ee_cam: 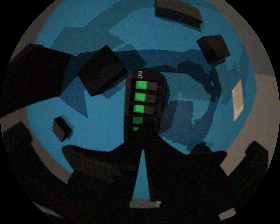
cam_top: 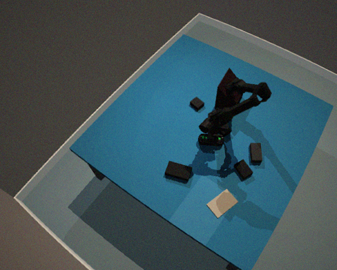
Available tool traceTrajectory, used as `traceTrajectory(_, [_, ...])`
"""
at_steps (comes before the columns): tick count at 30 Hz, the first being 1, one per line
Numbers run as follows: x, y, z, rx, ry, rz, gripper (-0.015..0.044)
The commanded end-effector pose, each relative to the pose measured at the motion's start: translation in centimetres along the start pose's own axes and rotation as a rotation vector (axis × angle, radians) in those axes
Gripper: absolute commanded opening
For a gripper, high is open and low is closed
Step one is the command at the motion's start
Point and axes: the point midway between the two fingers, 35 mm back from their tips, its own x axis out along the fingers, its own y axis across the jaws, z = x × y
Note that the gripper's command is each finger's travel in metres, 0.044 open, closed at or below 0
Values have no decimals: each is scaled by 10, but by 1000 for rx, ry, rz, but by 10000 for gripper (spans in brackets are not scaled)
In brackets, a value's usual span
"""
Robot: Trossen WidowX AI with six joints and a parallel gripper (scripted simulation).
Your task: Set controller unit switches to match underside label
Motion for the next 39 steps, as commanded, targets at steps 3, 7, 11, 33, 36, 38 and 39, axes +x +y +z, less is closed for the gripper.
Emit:
traceTrajectory(3, [0,0,0,7,-2,0,0])
traceTrajectory(7, [0,0,0,7,-2,0,0])
traceTrajectory(11, [5,6,-1,9,-1,-29,0])
traceTrajectory(33, [38,53,1,10,-2,-205,0])
traceTrajectory(36, [43,52,1,11,-1,-205,0])
traceTrajectory(38, [47,52,1,11,-1,-205,0])
traceTrajectory(39, [49,52,0,11,-1,-205,0])
